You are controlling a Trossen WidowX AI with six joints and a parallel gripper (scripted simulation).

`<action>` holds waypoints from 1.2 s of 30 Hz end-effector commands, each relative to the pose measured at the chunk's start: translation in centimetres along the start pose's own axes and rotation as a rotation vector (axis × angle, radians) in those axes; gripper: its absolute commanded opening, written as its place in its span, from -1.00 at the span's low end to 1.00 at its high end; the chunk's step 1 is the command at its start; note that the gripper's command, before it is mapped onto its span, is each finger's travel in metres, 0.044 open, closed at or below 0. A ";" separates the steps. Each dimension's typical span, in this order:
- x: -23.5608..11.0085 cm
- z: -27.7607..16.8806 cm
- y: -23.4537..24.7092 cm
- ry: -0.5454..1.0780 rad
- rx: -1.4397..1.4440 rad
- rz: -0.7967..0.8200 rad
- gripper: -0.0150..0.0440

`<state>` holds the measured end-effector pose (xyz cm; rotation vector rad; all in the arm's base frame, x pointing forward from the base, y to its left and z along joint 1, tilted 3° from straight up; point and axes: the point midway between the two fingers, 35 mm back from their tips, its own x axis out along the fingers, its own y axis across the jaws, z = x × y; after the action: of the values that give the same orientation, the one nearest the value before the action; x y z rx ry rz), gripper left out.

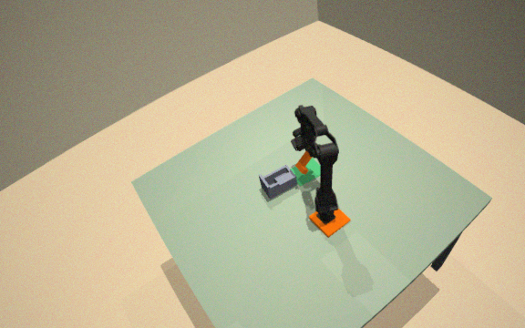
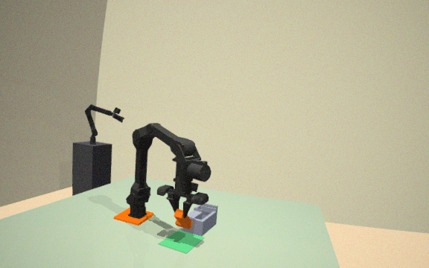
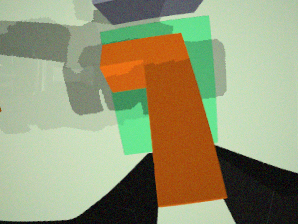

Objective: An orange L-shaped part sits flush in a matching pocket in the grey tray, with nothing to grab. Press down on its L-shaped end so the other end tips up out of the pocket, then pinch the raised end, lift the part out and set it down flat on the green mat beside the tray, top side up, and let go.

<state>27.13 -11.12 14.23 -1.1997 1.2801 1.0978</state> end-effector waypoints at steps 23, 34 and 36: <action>3.8 0.0 0.1 0.000 -0.006 0.001 -0.49; 3.8 0.0 0.1 0.000 -0.006 0.001 -0.49; 3.8 0.0 0.1 0.000 -0.006 0.001 -0.49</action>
<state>27.09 -11.33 10.46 -1.1998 1.2803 1.0977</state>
